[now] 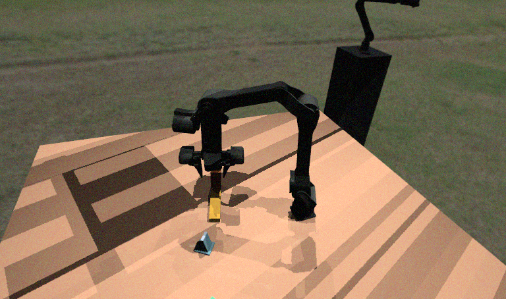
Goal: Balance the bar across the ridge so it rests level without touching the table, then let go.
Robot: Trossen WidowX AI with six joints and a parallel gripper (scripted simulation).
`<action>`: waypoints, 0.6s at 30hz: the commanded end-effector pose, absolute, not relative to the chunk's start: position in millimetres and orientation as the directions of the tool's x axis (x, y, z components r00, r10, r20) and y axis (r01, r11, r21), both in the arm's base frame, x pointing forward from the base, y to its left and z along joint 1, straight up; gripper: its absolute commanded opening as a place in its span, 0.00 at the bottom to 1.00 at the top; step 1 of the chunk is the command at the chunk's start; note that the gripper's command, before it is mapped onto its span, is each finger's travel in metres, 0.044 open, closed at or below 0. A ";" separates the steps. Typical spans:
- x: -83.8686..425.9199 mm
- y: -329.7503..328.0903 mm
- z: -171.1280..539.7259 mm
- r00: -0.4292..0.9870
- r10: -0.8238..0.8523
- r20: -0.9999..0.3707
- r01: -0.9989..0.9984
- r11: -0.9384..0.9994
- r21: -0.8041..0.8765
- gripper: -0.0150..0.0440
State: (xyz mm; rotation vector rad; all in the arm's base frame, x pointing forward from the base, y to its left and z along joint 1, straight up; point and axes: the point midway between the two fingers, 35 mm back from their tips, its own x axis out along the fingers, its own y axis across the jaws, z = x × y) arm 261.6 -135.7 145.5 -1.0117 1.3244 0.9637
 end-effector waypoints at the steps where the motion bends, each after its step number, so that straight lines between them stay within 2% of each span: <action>1: 262.2 -135.7 116.9 0.026 -0.013 -1.000 -0.958 0.284 -0.029 0.79; 8: 257.6 -133.3 74.6 0.025 -0.013 -1.000 -0.958 0.285 -0.028 0.79; 18: 257.7 -133.4 68.2 0.025 -0.013 -1.000 -0.958 0.285 -0.028 0.79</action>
